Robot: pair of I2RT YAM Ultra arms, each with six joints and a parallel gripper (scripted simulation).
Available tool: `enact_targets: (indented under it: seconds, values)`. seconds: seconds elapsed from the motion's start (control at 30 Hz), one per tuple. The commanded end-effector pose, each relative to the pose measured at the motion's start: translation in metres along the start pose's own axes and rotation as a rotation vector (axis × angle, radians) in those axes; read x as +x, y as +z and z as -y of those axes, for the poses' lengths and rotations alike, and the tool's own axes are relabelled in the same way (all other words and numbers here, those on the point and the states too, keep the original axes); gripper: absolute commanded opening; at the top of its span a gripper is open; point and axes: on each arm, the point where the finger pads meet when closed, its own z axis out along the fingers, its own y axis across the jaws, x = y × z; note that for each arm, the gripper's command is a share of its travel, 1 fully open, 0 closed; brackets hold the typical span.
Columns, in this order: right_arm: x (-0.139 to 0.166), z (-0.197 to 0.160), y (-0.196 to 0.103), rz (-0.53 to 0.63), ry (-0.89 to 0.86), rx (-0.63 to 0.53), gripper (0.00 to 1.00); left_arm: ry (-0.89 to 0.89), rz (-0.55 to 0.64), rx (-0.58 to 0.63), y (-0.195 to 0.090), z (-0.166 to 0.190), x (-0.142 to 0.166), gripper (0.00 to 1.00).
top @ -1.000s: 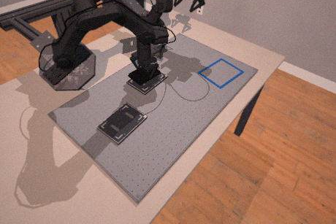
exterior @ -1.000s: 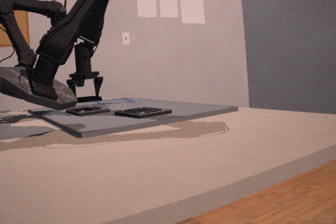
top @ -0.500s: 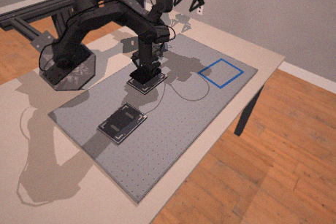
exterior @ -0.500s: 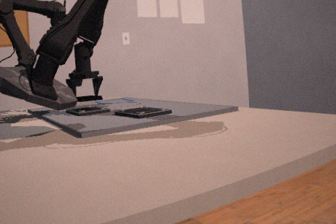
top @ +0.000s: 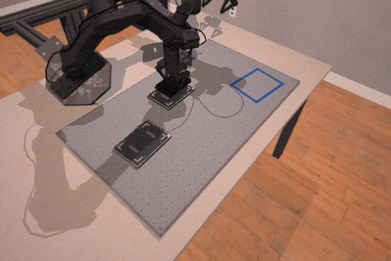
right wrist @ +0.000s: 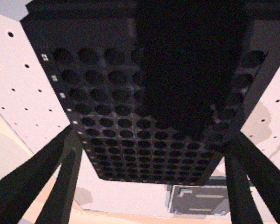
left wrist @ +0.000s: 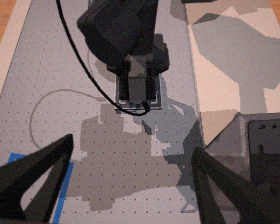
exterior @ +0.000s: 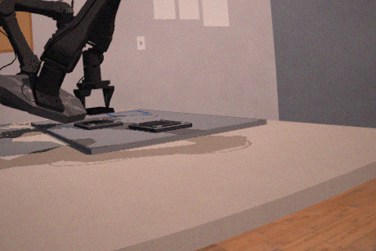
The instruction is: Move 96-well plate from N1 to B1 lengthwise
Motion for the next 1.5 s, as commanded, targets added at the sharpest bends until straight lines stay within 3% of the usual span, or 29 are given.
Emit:
enact_targets:
  seconds: [0.0, 0.3, 0.43, 0.77, 1.47]
  values:
    - [-0.008, 0.005, -0.006, 0.031, -0.003, 0.02, 0.79, 0.02, 0.018, -0.039, -0.01, -0.003, -0.01, 1.0]
    - [-0.009, 0.006, -0.006, 0.034, 0.0, 0.024, 0.79, 0.02, 0.018, -0.039, -0.01, -0.003, -0.01, 1.0]
    - [0.009, 0.001, 0.003, -0.001, 0.001, 0.005, 0.79, 0.02, 0.018, -0.039, -0.01, -0.003, -0.01, 1.0]
    - [0.005, 0.002, 0.0, 0.012, 0.002, 0.009, 0.79, 0.02, 0.018, -0.039, -0.01, -0.003, -0.01, 1.0]
    - [0.009, -0.003, 0.044, -0.003, -0.004, 0.005, 0.79, 0.02, 0.018, -0.039, -0.01, -0.003, -0.01, 1.0]
